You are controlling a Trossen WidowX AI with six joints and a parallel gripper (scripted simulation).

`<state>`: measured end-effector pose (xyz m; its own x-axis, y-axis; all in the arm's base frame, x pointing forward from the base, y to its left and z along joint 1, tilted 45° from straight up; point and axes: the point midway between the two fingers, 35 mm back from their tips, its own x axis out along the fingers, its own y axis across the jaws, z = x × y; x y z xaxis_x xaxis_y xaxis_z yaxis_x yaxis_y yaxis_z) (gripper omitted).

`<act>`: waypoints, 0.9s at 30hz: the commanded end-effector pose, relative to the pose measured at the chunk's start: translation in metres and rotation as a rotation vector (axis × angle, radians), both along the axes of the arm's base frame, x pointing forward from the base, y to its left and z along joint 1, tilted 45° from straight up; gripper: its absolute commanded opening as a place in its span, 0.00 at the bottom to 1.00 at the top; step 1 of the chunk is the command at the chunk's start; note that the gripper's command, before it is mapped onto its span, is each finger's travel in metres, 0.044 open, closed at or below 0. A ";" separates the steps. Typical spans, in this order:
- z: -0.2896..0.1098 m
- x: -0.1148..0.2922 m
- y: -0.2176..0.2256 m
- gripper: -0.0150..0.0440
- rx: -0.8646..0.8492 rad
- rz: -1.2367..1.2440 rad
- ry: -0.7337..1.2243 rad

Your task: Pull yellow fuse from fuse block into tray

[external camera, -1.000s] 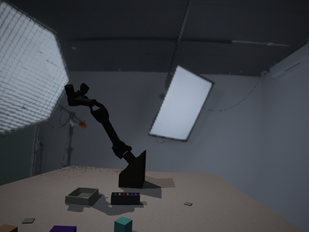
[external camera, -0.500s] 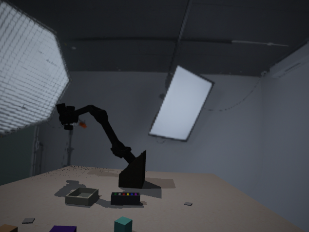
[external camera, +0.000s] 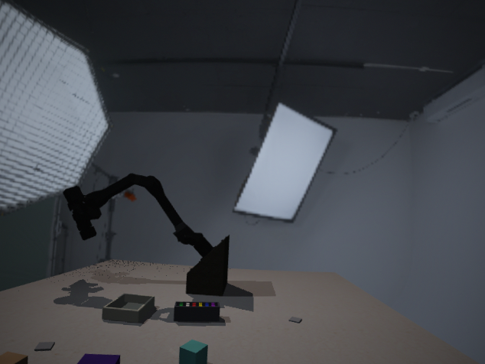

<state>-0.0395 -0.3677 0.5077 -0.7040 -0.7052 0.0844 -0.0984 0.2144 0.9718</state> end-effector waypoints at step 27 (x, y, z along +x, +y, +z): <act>-0.289 0.387 0.078 0.36 0.947 0.983 1.306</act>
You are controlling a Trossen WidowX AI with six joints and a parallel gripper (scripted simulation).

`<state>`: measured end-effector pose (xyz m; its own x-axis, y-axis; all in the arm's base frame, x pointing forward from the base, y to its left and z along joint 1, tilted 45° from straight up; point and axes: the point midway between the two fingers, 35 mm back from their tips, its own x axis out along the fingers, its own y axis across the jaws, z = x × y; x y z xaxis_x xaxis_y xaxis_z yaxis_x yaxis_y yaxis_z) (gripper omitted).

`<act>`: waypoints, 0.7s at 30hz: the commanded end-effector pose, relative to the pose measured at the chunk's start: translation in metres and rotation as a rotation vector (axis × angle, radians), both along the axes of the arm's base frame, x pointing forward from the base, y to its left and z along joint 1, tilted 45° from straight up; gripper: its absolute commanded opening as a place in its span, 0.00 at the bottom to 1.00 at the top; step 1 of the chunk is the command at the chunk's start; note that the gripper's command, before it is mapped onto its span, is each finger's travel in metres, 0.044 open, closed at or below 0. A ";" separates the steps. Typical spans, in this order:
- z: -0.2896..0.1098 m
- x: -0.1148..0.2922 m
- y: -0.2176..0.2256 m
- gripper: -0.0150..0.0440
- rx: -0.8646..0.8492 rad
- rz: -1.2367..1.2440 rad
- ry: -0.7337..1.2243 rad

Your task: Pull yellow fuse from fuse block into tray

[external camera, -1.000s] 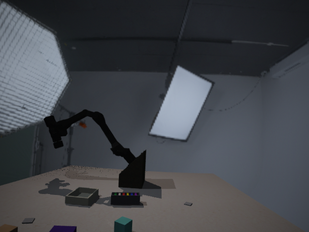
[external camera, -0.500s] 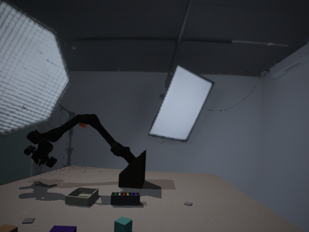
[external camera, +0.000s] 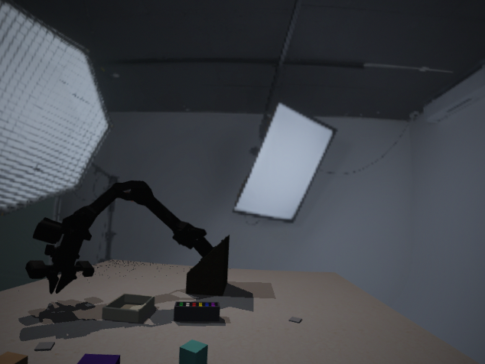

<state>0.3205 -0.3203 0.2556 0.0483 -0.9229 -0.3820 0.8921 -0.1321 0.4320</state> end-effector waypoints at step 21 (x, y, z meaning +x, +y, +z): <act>-0.200 0.065 0.240 0.36 0.156 0.891 1.039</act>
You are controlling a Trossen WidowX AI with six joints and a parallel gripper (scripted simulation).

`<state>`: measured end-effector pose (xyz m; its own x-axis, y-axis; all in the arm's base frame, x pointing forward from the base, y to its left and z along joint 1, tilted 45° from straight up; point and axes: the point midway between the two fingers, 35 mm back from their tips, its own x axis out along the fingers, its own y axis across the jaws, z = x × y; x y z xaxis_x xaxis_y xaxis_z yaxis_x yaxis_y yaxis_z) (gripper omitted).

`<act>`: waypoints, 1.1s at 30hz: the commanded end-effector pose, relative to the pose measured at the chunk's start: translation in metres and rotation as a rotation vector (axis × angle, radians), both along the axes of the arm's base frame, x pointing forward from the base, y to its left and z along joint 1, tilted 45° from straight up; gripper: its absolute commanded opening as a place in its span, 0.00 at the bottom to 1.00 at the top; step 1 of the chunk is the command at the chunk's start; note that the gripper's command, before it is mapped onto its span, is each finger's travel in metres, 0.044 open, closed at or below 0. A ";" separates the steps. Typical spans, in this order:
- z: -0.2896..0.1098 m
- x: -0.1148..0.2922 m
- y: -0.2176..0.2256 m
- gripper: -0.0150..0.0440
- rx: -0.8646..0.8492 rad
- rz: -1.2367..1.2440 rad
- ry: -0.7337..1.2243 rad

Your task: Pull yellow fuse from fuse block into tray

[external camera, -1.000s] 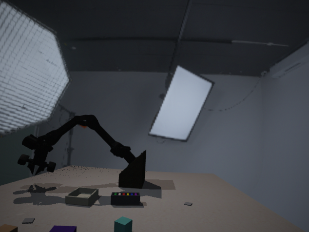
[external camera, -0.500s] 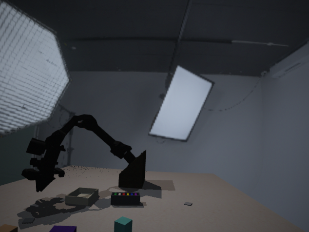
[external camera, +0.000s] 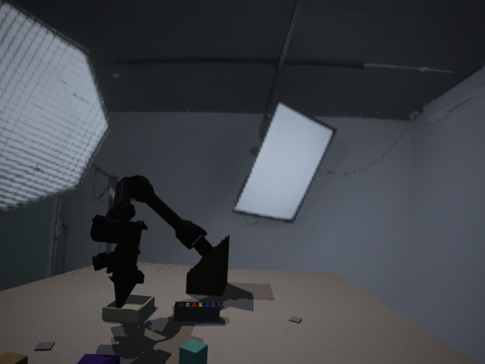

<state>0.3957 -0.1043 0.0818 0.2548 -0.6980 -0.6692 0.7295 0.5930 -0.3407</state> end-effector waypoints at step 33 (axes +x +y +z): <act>-0.128 -0.114 0.134 0.36 -0.182 0.692 0.885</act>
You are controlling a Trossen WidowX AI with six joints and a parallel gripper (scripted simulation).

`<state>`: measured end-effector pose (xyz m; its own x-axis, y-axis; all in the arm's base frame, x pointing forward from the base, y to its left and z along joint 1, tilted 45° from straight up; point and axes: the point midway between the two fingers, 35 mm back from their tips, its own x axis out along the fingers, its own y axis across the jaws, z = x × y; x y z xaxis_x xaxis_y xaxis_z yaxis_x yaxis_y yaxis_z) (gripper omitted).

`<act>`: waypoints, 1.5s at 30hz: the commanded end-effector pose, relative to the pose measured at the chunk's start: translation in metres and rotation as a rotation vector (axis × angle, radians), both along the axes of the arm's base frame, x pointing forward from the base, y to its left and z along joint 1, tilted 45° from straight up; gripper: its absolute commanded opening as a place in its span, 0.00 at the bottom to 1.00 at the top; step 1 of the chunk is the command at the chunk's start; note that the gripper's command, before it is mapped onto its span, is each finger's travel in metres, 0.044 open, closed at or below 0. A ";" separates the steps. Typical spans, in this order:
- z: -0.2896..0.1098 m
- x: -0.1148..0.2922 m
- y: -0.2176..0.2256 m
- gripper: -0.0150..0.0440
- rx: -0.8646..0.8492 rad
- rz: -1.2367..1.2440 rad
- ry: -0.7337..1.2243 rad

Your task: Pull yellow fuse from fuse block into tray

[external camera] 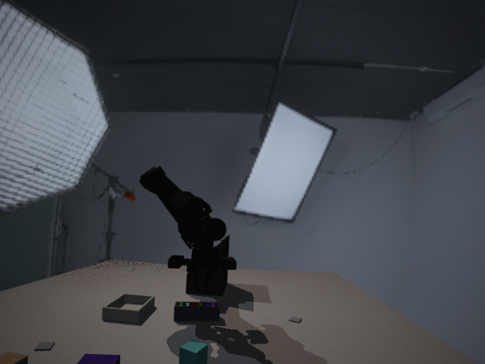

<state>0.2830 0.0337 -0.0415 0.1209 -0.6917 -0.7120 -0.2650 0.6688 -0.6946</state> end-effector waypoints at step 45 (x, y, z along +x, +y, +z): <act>-0.025 0.001 -0.026 0.36 -0.009 0.001 0.014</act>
<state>0.2857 0.0118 -0.0629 0.1183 -0.6931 -0.7110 -0.2670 0.6675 -0.6951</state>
